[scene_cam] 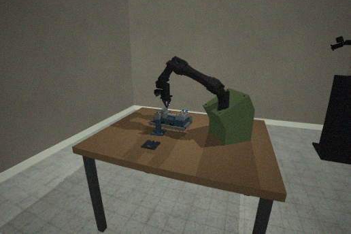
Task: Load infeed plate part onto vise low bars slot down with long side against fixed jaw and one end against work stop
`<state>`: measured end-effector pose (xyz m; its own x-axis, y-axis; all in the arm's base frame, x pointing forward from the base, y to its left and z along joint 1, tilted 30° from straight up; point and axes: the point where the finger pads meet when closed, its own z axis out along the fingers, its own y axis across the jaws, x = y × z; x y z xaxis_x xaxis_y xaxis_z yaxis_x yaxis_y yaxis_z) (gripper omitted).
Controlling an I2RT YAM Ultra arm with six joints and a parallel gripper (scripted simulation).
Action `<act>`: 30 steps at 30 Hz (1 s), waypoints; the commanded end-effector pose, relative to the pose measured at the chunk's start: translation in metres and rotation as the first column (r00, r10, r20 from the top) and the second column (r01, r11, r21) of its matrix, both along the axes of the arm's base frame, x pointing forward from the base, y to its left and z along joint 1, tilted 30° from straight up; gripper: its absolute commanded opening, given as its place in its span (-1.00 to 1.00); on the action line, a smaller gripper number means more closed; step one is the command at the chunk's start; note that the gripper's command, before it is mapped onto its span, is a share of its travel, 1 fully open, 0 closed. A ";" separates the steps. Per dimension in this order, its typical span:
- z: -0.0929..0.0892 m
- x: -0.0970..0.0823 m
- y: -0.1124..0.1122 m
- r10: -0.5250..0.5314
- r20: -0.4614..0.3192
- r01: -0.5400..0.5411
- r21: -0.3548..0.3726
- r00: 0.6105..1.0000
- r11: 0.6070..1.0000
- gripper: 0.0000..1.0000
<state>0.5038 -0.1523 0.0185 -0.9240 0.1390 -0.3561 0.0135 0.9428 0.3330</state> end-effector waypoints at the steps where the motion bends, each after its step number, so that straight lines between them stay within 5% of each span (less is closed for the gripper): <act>1: 0.022 0.007 -0.015 -0.018 0.045 0.019 -0.022 0.999 1.000 -1.00; 26: 0.013 0.006 -0.014 -0.020 0.028 0.020 -0.014 0.999 1.000 -1.00; 30: 0.026 0.009 -0.015 -0.021 0.048 0.022 -0.024 0.999 0.999 -1.00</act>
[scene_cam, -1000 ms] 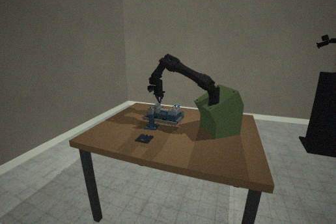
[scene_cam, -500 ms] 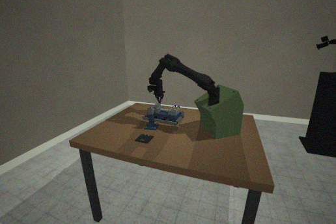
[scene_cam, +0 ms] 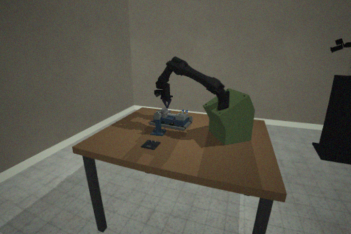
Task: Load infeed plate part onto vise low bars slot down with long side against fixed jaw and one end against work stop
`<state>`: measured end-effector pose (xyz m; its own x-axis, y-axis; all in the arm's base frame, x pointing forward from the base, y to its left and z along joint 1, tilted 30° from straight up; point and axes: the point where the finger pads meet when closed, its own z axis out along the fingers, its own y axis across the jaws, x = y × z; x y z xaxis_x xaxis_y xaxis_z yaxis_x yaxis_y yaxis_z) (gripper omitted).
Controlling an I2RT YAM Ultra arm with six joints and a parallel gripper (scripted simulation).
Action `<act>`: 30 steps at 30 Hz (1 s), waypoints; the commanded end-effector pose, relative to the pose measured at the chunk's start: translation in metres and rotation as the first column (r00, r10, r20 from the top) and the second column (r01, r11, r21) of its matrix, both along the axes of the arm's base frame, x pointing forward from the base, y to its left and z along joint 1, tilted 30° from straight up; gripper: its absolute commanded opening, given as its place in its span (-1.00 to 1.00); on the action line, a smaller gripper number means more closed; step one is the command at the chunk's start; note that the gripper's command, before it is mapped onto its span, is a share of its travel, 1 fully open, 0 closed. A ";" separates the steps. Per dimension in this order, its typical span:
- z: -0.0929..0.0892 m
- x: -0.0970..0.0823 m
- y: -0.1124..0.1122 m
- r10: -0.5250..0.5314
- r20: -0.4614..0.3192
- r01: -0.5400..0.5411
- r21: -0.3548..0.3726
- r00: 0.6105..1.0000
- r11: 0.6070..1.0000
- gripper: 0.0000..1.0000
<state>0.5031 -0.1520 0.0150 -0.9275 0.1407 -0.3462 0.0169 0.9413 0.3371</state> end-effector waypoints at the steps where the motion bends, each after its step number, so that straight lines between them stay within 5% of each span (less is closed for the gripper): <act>1: 0.029 0.009 -0.016 -0.020 0.058 0.022 -0.028 0.998 0.999 -1.00; 30: 0.025 0.010 -0.015 -0.021 0.051 0.023 -0.024 0.998 0.999 -1.00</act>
